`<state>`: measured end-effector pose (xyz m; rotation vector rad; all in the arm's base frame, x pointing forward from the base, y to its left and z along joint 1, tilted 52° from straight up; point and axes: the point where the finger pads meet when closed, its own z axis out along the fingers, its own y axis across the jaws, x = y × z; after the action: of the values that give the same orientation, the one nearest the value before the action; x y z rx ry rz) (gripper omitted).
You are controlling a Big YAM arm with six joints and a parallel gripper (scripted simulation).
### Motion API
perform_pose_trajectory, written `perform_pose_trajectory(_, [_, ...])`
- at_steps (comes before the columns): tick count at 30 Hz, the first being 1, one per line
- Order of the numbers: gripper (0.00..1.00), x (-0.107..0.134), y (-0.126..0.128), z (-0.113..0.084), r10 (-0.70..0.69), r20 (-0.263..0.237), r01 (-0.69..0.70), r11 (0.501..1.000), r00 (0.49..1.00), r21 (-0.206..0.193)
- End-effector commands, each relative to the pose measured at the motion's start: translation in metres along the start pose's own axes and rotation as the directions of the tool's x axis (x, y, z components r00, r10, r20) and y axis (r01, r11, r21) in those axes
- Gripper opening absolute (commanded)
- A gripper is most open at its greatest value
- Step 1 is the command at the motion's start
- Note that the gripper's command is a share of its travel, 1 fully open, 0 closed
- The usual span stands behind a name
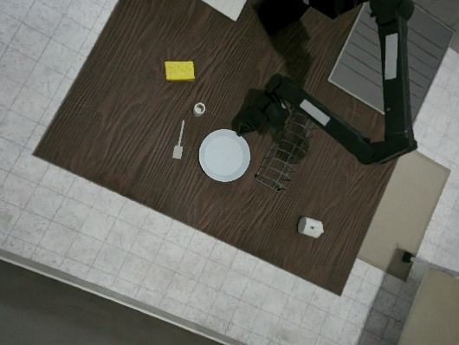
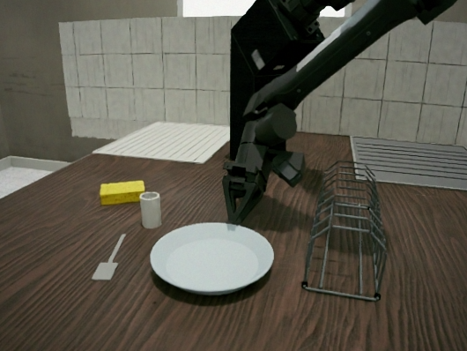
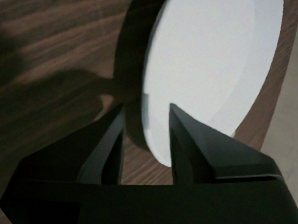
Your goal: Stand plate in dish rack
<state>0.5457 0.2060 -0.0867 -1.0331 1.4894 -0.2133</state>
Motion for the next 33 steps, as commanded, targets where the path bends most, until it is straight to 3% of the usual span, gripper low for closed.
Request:
perform_pose_trajectory(1, [0.26, -0.005, 0.007, 0.003, 0.005, 0.002, -0.005, 1.0, 1.0, -0.014])
perform_pose_trajectory(33, [0.26, -0.005, 0.008, 0.017, 0.006, 0.001, -0.006, 1.0, 1.0, -0.015])
